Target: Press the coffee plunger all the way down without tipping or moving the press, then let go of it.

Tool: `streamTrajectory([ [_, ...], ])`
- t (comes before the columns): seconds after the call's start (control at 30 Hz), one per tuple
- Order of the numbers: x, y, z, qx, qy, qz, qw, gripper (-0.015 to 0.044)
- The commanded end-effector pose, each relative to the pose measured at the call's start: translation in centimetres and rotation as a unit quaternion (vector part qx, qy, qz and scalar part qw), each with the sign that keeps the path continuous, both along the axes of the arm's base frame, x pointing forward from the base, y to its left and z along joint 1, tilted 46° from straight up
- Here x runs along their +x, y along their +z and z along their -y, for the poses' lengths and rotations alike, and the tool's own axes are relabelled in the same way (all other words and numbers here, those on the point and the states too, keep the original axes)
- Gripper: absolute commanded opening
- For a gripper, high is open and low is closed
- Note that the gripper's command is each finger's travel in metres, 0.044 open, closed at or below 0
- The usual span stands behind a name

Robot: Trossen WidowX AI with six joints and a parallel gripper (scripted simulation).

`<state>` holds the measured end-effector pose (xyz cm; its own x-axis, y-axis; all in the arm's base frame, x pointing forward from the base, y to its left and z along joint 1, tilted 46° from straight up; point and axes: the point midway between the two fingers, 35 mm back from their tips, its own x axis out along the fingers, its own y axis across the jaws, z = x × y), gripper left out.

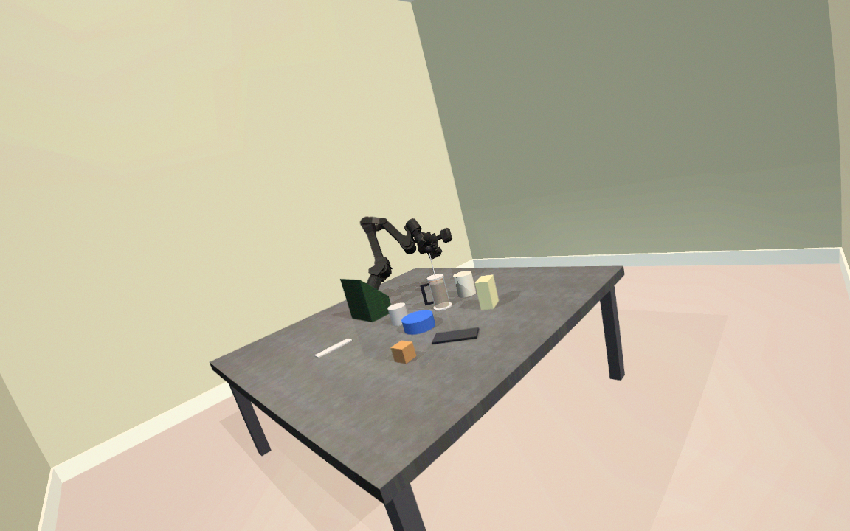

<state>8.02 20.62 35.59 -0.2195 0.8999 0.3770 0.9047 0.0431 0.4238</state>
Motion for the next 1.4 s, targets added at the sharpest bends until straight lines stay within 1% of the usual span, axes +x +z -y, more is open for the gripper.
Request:
streamTrajectory([
  [0.0,0.1,0.0,0.0,-0.002,0.0,-0.004,1.0,0.0426],
  [0.03,0.3,0.0,0.0,-0.005,-0.001,-0.011,1.0,0.044],
  [0.1,1.0,-0.2,-0.1,-0.016,-0.003,-0.038,0.999,0.044],
  [0.2,2.8,-0.5,-0.2,-0.042,-0.009,-0.108,0.993,0.044],
  [0.33,6.3,-1.1,-0.2,-0.081,-0.022,-0.244,0.966,0.044],
  [0.43,9.5,-1.9,0.4,-0.102,-0.035,-0.375,0.921,0.044],
  [0.57,14.0,-3.5,2.2,-0.108,-0.052,-0.565,0.816,0.044],
  [0.7,17.5,-5.5,5.0,-0.08,-0.057,-0.737,0.669,0.044],
  [0.8,18.8,-6.6,6.6,-0.055,-0.057,-0.808,0.584,0.044],
  [0.87,19.3,-7.4,7.7,-0.037,-0.048,-0.854,0.517,0.044],
  [0.97,19.9,-8.3,9.6,-0.004,-0.038,-0.902,0.431,0.044],
  [1.07,20.2,-9.3,11.4,0.035,-0.018,-0.945,0.326,0.044],
  [1.1,20.4,-8.9,11.5,0.039,-0.023,-0.943,0.329,0.044],
  [1.17,20.4,-8.9,11.9,0.05,-0.02,-0.948,0.315,0.044],
  [1.23,20.5,-9.2,12.5,0.062,-0.016,-0.955,0.288,0.044],
  [1.3,20.5,-9.6,13.2,0.077,-0.007,-0.966,0.247,0.044],
  [1.37,20.6,-9.6,13.6,0.09,-0.005,-0.968,0.233,0.044],
])
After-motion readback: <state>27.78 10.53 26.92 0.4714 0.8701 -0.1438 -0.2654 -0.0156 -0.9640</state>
